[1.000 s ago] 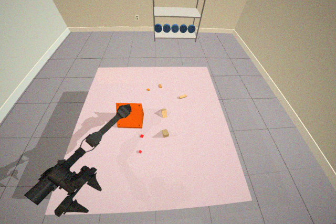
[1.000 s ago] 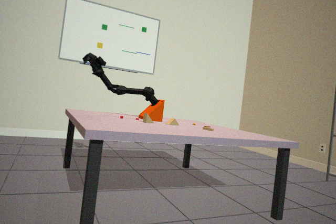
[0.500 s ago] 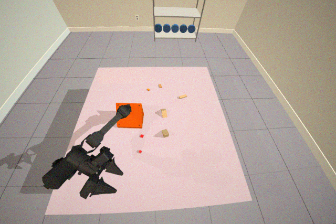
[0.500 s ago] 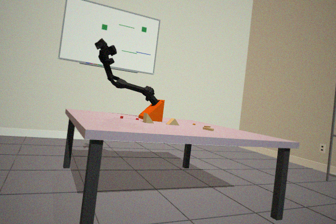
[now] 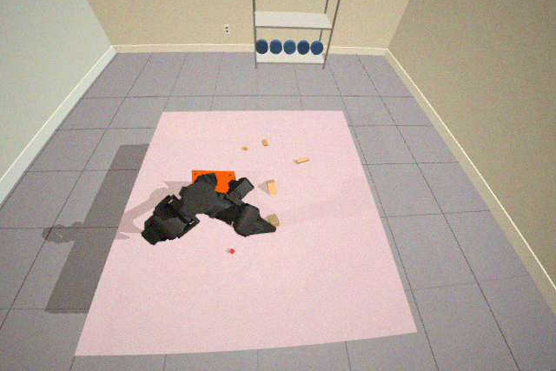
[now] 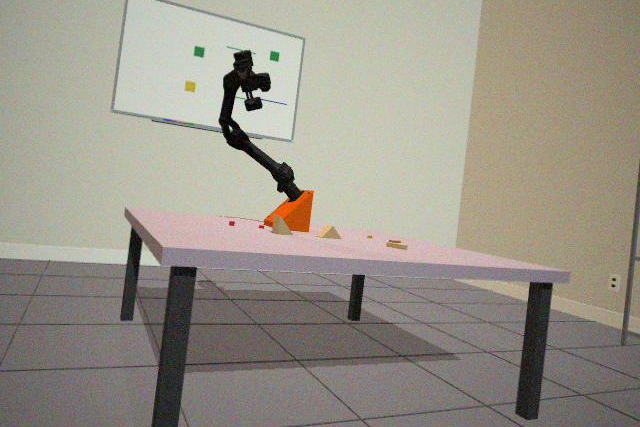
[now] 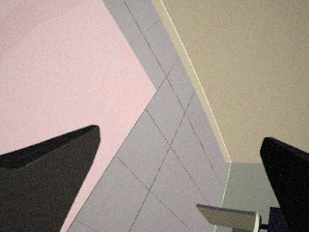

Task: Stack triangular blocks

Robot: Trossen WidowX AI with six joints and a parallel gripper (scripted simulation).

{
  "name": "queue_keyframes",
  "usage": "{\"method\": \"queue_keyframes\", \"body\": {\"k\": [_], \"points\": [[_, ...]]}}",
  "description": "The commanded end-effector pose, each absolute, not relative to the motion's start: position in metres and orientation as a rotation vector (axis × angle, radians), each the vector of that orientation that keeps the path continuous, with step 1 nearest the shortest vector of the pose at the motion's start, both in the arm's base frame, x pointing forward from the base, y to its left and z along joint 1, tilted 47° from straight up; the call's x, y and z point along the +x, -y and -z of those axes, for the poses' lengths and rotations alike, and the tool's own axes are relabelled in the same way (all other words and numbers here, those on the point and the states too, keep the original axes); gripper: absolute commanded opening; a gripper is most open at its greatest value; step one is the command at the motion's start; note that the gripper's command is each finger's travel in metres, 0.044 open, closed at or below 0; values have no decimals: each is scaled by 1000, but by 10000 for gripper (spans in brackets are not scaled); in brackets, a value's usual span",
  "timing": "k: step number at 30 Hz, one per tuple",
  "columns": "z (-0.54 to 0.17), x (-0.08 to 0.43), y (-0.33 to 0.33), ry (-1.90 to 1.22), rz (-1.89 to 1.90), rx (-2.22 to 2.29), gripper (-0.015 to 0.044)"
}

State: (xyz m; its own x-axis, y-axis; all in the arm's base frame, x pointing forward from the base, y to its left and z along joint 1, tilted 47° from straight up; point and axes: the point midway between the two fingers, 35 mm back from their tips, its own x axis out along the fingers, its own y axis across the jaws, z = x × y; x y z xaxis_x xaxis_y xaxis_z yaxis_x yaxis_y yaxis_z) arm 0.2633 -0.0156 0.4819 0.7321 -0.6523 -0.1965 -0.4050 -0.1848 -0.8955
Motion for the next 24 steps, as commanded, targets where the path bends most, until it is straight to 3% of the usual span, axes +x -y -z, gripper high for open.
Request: {"method": "queue_keyframes", "body": {"k": [1,9,17,24], "points": [[-467,280,-2,-806,195,-1826,440],[-416,323,-32,-890,74,-1867,440],[-292,383,-59,-1171,-87,-1908,440],[-183,399,-69,-1389,-151,-1909,440]]}}
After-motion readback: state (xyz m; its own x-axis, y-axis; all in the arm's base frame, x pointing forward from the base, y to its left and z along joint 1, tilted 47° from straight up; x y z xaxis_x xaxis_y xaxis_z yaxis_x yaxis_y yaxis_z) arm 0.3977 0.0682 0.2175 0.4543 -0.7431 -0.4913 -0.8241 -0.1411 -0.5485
